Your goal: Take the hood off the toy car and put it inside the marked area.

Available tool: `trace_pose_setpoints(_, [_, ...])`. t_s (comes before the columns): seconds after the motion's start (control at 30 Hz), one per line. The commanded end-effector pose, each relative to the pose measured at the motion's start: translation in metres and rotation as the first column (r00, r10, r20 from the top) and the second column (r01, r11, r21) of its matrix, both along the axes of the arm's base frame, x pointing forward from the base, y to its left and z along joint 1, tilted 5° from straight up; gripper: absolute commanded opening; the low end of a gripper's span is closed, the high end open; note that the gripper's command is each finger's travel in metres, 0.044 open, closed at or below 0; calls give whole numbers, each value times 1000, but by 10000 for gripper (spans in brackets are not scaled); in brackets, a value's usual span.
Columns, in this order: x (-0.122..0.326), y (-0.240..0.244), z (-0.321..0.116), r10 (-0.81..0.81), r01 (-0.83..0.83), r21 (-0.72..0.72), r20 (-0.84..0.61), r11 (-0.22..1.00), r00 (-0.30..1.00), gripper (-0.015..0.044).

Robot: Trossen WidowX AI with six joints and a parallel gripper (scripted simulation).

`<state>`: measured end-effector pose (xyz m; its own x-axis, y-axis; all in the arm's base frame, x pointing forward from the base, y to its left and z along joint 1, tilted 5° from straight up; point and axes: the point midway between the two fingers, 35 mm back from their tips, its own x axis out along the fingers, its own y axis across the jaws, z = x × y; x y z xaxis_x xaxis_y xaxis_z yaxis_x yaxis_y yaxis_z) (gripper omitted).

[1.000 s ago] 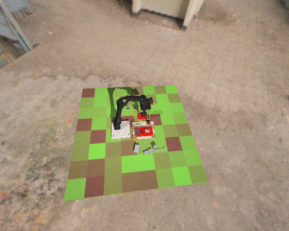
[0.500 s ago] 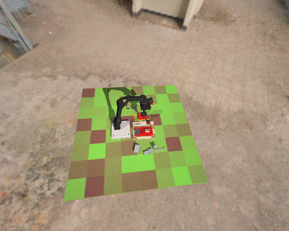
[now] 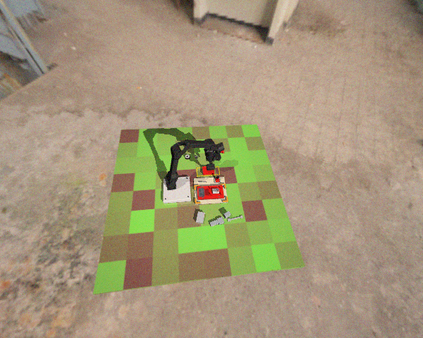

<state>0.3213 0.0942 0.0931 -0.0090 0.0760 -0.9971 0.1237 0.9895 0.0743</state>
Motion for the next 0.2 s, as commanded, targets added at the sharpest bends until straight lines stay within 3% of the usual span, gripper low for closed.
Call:
trace_pose_setpoints(0.0, [0,1,0,5,-5,3,-2,1000,1000,440])
trace_pose_setpoints(0.17, [0,1,0,5,-5,3,-2,1000,1000,440])
